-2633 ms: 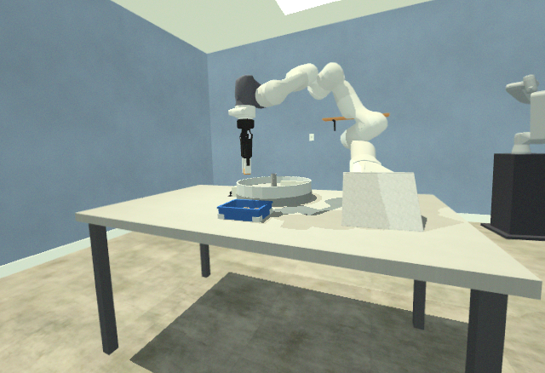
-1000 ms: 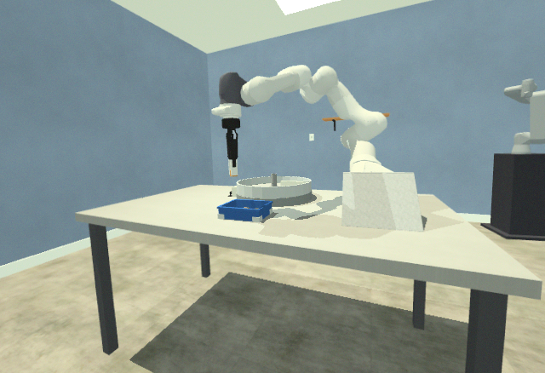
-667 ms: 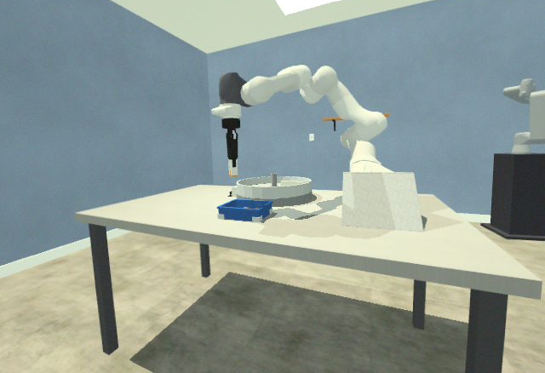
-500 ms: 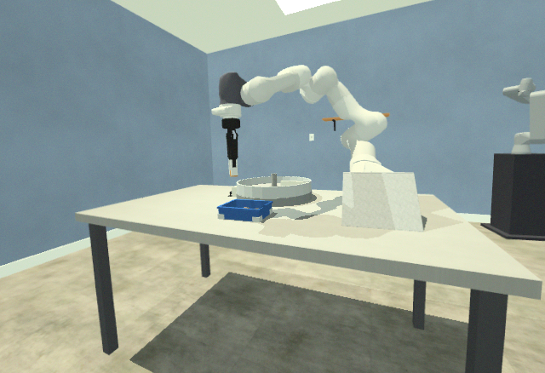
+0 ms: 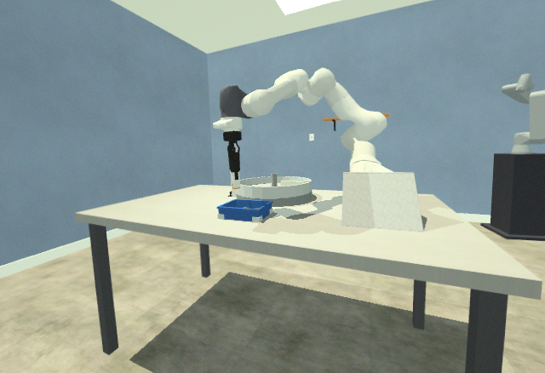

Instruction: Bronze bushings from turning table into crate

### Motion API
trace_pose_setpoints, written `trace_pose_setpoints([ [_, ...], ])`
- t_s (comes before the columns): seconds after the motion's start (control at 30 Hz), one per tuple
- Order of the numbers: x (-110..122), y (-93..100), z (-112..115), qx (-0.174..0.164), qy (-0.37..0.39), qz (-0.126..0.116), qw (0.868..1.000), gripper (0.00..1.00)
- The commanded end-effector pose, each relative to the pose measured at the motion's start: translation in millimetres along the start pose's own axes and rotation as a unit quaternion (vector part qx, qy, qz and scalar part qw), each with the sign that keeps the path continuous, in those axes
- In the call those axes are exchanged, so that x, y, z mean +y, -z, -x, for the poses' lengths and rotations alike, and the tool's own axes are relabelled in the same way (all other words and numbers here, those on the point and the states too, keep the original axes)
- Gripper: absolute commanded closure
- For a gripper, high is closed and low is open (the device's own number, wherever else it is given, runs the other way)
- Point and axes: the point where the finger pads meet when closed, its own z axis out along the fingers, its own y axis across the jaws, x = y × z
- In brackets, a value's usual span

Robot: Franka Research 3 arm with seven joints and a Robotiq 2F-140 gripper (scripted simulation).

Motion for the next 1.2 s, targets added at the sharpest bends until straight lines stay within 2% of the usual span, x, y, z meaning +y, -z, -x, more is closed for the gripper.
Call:
trace_pose_setpoints([
  [0.0,0.9,-19.6,-6.5,0.01,-0.003,0.0,1.0,1.0],
  [0.17,0.9,-45.2,-6.9,0.01,-0.003,0.0,1.0,1.0],
  [0.33,0.8,-57.5,-7.1,0.01,-0.003,0.0,1.0,1.0],
  [1.17,0.8,-59.0,-7.2,0.01,-0.003,0.0,1.0,1.0],
])
